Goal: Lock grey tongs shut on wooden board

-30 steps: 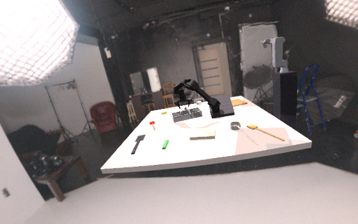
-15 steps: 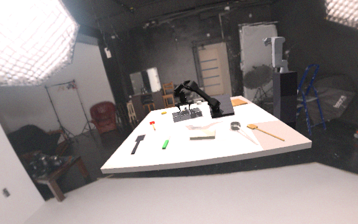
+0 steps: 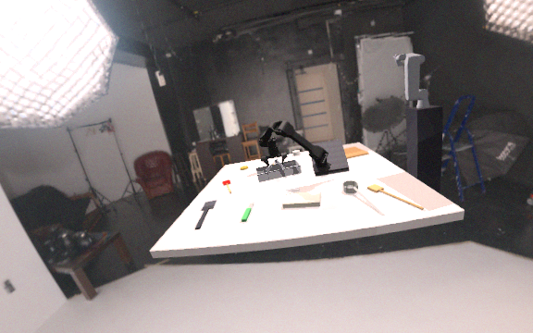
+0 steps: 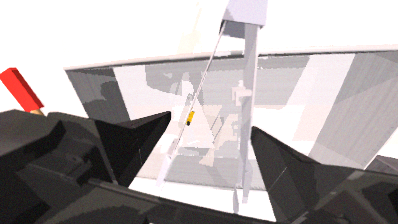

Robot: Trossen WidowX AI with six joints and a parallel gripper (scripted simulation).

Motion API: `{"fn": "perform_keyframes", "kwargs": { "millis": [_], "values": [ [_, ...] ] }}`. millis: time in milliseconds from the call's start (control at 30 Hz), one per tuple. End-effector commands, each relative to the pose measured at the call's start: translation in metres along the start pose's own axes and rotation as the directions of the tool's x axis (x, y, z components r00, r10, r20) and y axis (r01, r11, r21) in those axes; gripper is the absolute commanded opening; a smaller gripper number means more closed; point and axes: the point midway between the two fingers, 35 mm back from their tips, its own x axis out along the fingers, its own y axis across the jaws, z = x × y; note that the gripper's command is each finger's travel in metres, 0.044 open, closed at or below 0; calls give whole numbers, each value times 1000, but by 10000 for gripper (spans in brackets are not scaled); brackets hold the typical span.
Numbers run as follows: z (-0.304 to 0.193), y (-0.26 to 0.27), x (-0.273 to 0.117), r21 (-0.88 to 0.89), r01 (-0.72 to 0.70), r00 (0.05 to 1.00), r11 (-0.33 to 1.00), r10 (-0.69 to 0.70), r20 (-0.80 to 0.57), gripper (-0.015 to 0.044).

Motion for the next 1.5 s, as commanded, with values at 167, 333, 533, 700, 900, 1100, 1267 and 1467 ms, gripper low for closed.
{"fn": "perform_keyframes", "kwargs": {
  "millis": [167, 333, 533, 700, 900, 1100, 1267, 1467],
  "values": [
    [-2, -3, 16, 7, 1, 1000, 1000, -1, -6, 440],
    [-1, -2, 14, 0, 2, 1000, 1000, -2, -3, 387],
    [-1, -2, 14, 0, 2, 1000, 1000, -2, -3, 328],
    [-1, -2, 14, 0, 2, 1000, 1000, -2, -3, 295],
    [-1, -2, 14, 0, 2, 1000, 1000, -2, -3, 255],
    [-1, -2, 14, 0, 2, 1000, 1000, -2, -3, 215],
    [-1, -2, 14, 0, 2, 1000, 1000, -2, -3, 181],
    [-1, -2, 14, 0, 2, 1000, 1000, -2, -3, 141]
  ]
}}
